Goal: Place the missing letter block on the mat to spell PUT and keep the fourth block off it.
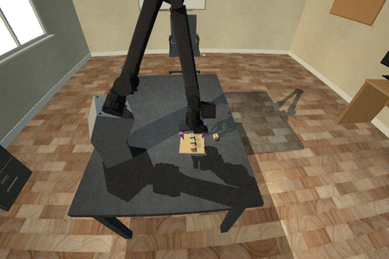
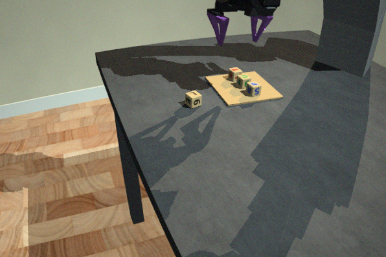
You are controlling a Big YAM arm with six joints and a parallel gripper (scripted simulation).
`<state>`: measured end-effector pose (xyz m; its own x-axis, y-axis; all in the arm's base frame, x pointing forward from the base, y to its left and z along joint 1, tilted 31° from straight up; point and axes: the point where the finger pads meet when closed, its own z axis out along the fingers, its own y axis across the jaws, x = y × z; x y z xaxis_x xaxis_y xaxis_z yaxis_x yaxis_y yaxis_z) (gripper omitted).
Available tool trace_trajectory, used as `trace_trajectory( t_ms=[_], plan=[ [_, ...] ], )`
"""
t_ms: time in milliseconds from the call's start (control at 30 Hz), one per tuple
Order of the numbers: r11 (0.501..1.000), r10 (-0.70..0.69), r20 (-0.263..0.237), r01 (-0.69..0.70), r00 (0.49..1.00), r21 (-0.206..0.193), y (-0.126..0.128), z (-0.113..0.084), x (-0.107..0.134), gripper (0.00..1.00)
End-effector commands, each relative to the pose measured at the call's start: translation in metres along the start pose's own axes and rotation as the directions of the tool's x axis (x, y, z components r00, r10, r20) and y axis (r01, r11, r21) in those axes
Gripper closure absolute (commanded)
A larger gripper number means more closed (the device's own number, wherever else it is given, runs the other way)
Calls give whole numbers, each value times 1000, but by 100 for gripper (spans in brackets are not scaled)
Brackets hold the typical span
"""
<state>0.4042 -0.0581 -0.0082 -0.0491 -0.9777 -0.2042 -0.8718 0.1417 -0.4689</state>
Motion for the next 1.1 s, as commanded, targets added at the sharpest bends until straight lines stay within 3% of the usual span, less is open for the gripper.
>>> trace_trajectory(
  t_ms=[0, 300, 367, 733, 800, 867, 1067],
  plan=[
    [1000, -10, -1, 10, 1000, 15, -5, -9, 2, 0],
    [1000, -5, -3, 5, 1000, 14, -4, -42, 3, 0],
    [1000, -5, -3, 5, 1000, 14, -4, -42, 3, 0],
    [999, -16, -9, 16, 1000, 44, -21, -103, 4, 0],
    [999, -14, -8, 14, 1000, 39, -18, -106, 4, 0],
    [1000, -11, 5, 11, 1000, -6, -4, -95, 1, 0],
    [1000, -14, 3, 14, 1000, -2, -5, -95, 0, 0]
  ],
)
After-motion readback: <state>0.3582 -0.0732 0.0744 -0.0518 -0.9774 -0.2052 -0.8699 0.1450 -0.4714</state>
